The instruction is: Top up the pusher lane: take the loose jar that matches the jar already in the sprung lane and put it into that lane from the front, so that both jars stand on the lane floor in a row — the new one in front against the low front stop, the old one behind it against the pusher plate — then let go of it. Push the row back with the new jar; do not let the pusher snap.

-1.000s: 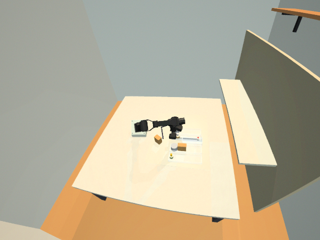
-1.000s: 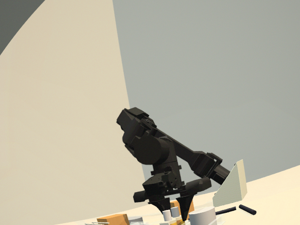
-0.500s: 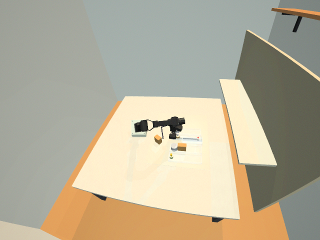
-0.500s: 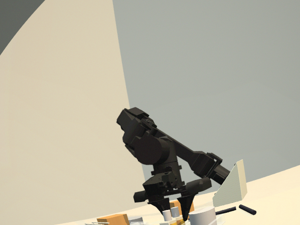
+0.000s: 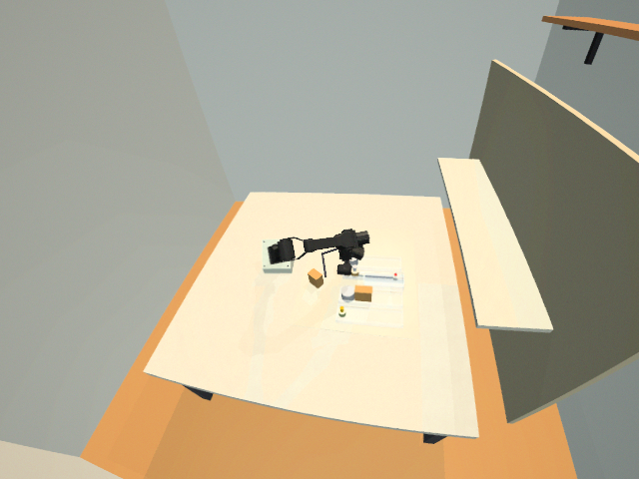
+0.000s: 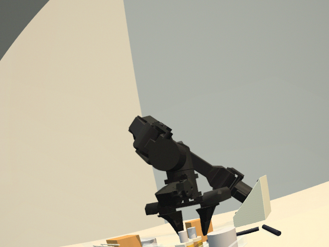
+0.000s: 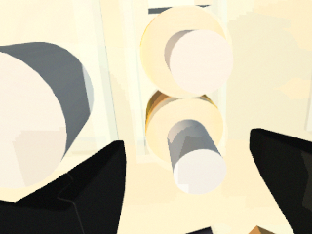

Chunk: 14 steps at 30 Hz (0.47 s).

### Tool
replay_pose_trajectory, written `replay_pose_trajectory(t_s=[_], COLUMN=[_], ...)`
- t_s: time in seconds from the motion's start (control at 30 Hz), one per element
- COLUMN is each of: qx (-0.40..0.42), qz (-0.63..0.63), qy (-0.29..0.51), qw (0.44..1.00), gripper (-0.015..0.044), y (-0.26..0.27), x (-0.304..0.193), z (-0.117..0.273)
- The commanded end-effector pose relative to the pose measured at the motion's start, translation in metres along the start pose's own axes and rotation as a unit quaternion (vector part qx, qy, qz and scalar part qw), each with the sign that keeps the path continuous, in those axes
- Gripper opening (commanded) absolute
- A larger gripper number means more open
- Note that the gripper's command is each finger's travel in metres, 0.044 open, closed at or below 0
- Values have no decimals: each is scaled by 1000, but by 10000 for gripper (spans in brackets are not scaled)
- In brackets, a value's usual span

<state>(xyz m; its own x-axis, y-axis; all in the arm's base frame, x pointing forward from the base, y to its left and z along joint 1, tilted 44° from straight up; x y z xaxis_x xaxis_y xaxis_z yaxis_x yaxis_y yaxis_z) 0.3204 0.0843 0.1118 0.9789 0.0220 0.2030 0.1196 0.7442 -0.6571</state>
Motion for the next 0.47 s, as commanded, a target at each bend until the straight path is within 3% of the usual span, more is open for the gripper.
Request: replay_pose_trajectory(t_s=[0.0,0.43], qx=[1,1], qz=[-3,-2], qy=[-1,0], qw=[1000,1000], gripper=[271,271], y=[0,-6], x=[-1,-41], z=[3,4])
Point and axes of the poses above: the point midway between the two fingers, 35 mm back from their tips, its own z axis back along the fingers, its own y axis across the jaws, x = y × z, the point moved 9 cm from there along z, back along the fingers, and after that the axes turned 10 degrees about -z, right-handed, at the moved point
